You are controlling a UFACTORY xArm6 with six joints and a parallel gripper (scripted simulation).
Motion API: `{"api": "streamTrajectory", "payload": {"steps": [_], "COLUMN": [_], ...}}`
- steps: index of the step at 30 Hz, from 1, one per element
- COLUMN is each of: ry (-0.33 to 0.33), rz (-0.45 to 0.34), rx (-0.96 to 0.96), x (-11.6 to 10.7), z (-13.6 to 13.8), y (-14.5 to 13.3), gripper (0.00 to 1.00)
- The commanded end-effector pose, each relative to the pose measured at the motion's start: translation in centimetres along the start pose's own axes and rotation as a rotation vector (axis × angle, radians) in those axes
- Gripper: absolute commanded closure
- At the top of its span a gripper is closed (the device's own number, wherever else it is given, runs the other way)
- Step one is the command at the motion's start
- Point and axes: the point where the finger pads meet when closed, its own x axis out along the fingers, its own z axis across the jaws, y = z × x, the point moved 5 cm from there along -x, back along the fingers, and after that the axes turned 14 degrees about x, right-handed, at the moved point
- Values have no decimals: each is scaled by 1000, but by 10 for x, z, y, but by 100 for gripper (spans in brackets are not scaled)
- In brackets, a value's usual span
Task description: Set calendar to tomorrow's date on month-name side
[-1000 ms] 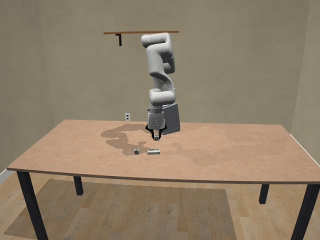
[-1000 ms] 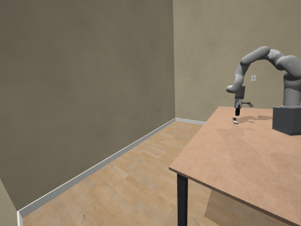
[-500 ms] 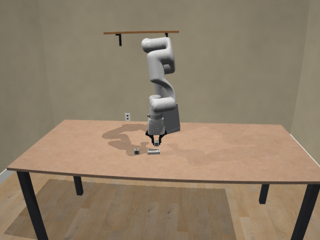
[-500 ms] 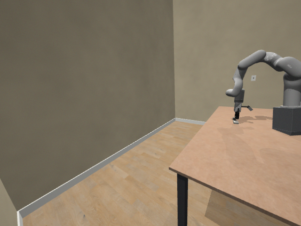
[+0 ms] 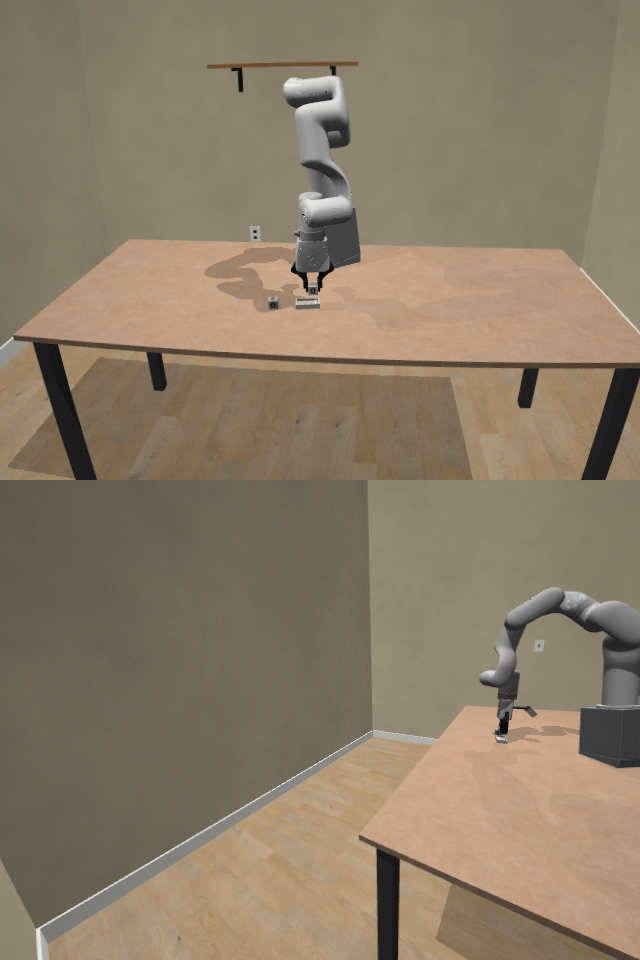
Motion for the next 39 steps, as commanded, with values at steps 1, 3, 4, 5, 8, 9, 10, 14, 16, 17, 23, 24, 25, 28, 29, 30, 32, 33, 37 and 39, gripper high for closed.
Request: {"api": "streamTrajectory", "payload": {"steps": [1, 3, 4, 5, 8, 9, 10, 14, 16, 17, 23, 24, 25, 28, 29, 30, 32, 33, 37, 39], "ry": [0, 0, 0, 0, 0, 0, 0, 0, 0, 0, 0, 0, 0, 0, 0, 0, 0, 0, 0, 0], "rz": [-2, -2, -2, -2, -2, -2, -2, -2, -2, -2, -2, -2, -2, -2, -2, -2, -2, -2, -2, -2], "rx": [0, 0, 0, 0, 0, 0, 0, 0, 0, 0, 0, 0, 0, 0, 0, 0, 0, 0, 0, 0], "x": [-1, -1, -1, -1, -1, -1, -1, -1, -1, -1, -1, -1, -1, -1, -1, -1, 0, 0, 2, 3], "z": [0, 0, 0, 0, 0, 0, 0, 0, 0, 0, 0, 0, 0, 0, 0, 0, 0, 0, 0, 0], "y": [-1, -1, -1, -1, -1, -1, -1, -1, -1, -1, -1, -1, -1, -1, -1, -1, -1, -1, -1, -1], "gripper": [73, 73, 73, 73, 73, 73, 73, 73, 73, 73, 73, 73, 73, 73, 73, 73, 73, 73, 73, 73]}}
